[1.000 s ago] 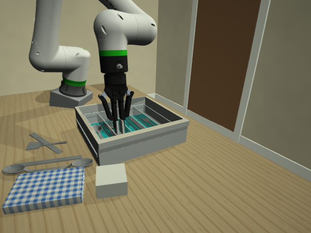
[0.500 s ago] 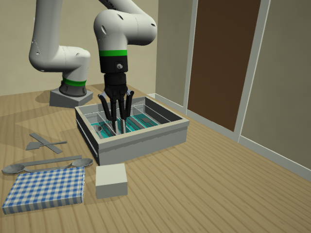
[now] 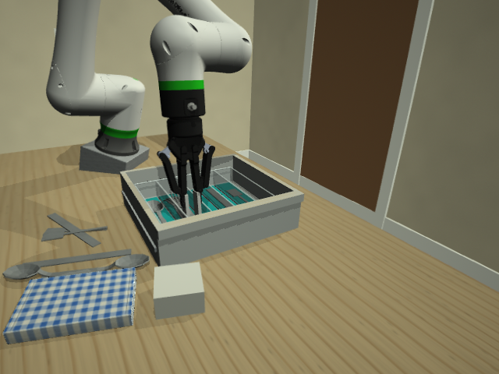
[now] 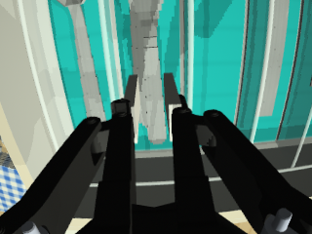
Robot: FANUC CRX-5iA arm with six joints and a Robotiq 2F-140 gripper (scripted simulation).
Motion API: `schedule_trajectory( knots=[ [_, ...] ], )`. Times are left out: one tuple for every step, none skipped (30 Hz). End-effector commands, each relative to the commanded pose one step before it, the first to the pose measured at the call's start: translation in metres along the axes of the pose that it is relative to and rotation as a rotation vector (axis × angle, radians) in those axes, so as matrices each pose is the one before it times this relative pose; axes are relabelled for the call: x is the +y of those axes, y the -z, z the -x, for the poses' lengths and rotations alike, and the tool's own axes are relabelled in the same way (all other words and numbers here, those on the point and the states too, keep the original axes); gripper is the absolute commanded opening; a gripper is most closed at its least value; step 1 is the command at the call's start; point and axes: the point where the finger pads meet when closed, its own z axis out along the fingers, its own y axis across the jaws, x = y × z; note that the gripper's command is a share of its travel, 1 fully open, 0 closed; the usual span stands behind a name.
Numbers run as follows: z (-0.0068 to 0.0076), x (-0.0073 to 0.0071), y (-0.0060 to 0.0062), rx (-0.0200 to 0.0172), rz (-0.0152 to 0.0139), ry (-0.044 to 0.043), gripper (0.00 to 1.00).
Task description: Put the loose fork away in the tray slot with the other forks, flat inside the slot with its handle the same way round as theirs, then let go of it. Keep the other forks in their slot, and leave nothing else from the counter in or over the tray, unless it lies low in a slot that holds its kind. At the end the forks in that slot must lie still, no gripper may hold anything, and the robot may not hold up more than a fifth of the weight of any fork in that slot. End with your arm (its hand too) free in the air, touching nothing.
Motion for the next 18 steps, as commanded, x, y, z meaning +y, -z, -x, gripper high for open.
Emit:
schedule_trajectory(
  knots=[
    [0.00021,-0.00002,0.00017,-0.00042,-0.00005,-0.00003,0.14],
    [0.00000,0.00000,0.00000,0.00000,0.00000,0.00000,0.14],
    [0.00000,0.00000,0.00000,0.00000,0.00000,0.00000,0.14],
    [0.00000,0.00000,0.00000,0.00000,0.00000,0.00000,0.14],
    [0.00000,0.00000,0.00000,0.00000,0.00000,0.00000,0.14],
    [0.00000,0.00000,0.00000,0.00000,0.00000,0.00000,0.14],
    [0.00000,0.00000,0.00000,0.00000,0.00000,0.00000,0.14],
    [0.00000,0.00000,0.00000,0.00000,0.00000,0.00000,0.14],
    [0.00000,0.00000,0.00002,0.00000,0.00000,0.00000,0.14],
    [0.00001,0.00000,0.00010,0.00000,0.00000,0.00000,0.14],
    [0.00003,0.00000,0.00027,0.00000,0.00000,0.00000,0.14],
    [0.00005,0.00000,0.00050,0.00000,0.00000,0.00000,0.14],
    [0.00008,0.00000,0.00079,0.00000,0.00000,0.00000,0.14],
    [0.00012,0.00000,0.00112,0.00000,0.00000,0.00000,0.14],
    [0.00015,0.00000,0.00149,0.00000,0.00000,0.00000,0.14],
    [0.00019,0.00000,0.00187,0.00000,0.00000,0.00000,0.14],
    [0.00023,0.00000,0.00228,0.00000,0.00000,0.00000,0.14],
    [0.00028,0.00000,0.00269,0.00000,0.00000,0.00000,0.14]
  ],
)
